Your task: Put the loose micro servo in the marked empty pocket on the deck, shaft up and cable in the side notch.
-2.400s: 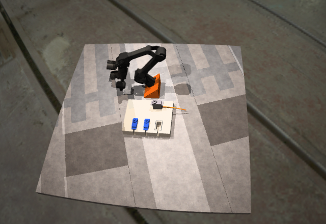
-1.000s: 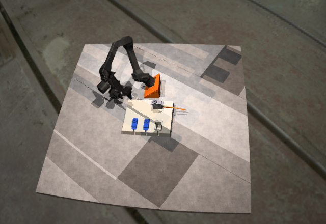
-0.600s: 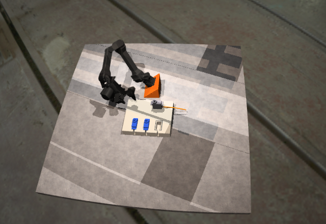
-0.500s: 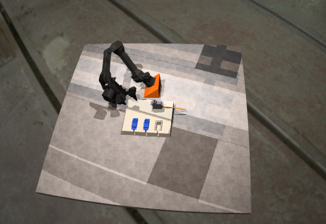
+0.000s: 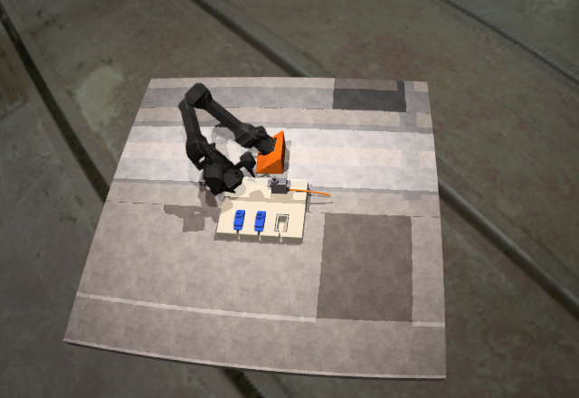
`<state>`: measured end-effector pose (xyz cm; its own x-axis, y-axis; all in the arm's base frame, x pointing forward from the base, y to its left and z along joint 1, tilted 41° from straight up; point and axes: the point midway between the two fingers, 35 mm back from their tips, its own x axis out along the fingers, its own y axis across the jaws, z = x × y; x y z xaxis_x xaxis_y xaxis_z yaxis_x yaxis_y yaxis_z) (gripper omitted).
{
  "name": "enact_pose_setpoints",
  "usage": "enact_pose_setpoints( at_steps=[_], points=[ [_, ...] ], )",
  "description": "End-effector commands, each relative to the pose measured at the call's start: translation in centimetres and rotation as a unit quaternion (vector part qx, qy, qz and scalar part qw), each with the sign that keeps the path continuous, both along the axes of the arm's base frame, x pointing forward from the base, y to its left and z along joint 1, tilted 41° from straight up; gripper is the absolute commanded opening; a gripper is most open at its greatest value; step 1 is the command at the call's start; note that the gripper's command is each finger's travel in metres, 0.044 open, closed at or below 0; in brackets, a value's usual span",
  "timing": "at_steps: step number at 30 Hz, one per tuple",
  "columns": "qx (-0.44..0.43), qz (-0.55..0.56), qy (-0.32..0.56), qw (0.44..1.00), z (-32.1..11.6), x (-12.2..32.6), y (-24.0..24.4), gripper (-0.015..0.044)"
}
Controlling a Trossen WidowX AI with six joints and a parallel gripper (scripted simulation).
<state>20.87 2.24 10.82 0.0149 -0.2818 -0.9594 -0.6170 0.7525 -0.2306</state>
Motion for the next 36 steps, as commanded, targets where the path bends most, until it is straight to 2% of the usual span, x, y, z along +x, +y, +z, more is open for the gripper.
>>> enact_pose_setpoints(
  at_steps=[1, 14, 31, 36],
  points=[
    [-0.021, 0.053, 0.025, 0.998, -0.5, 0.3, 1.6, 0.044],
    [-0.09, 0.224, 0.098, 0.966, -2.5, -0.1, 7.3, 0.044],
    [-0.203, 0.431, 0.175, 0.862, -5.7, -3.2, 14.2, 0.044],
    [-0.213, 0.447, 0.18, 0.85, -6.0, -3.5, 14.8, 0.044]
  ],
)
